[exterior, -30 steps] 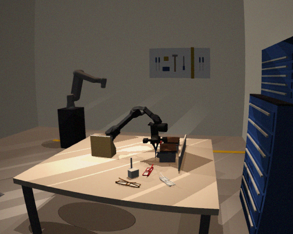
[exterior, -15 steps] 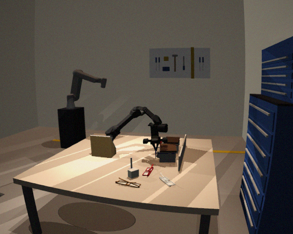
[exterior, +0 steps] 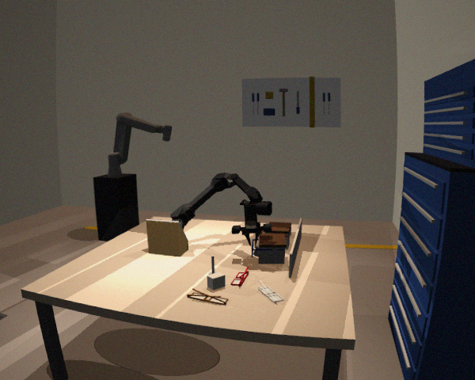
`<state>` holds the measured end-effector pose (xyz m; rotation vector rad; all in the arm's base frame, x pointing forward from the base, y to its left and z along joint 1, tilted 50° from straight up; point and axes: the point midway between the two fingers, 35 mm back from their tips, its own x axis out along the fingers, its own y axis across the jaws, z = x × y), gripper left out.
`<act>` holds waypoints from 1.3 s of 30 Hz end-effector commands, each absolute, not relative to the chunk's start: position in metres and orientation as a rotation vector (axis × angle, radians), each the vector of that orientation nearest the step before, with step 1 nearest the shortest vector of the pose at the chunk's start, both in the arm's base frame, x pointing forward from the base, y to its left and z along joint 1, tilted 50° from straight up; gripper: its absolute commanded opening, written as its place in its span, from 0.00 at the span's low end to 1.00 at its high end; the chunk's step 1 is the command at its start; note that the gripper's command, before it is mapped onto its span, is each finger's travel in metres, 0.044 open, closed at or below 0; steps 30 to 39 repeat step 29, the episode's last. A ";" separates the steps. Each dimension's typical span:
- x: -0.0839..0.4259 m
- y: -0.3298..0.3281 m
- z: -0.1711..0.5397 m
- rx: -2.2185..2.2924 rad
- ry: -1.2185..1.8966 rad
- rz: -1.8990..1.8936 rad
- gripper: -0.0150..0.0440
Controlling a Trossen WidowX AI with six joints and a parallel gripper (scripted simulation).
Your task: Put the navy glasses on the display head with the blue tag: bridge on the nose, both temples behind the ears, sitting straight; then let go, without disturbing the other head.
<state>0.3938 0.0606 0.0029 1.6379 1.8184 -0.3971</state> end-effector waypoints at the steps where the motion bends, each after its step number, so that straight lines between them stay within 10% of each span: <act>1: 0.394 0.060 0.003 1.638 1.818 -0.397 0.44; 39: 0.343 0.010 0.027 1.578 1.881 -0.433 0.44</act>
